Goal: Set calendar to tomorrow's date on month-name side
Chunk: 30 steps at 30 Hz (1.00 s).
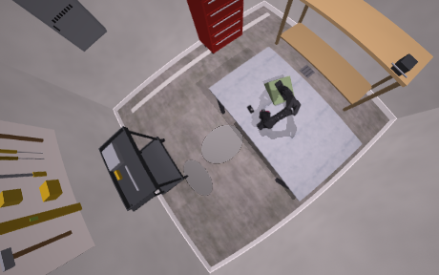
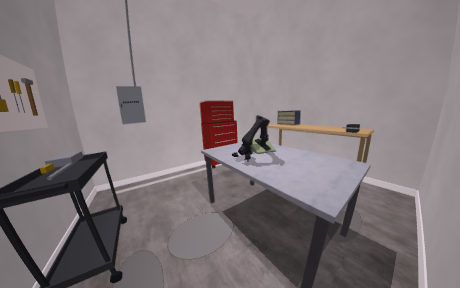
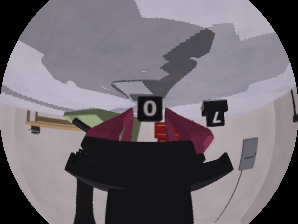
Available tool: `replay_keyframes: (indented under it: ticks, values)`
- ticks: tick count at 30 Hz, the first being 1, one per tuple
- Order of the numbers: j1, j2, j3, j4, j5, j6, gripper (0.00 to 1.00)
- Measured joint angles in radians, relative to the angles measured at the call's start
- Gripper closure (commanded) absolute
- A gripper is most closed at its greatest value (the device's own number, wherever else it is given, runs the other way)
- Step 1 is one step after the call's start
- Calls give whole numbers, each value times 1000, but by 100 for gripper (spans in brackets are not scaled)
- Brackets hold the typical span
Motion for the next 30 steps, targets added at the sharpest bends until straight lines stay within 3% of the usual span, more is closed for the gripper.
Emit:
replay_keyframes:
  ticks: [3, 4, 30]
  values:
    - [0, 0, 0, 0, 0, 0, 55]
    - [0, 0, 0, 0, 0, 0, 74]
    - [0, 0, 0, 0, 0, 0, 74]
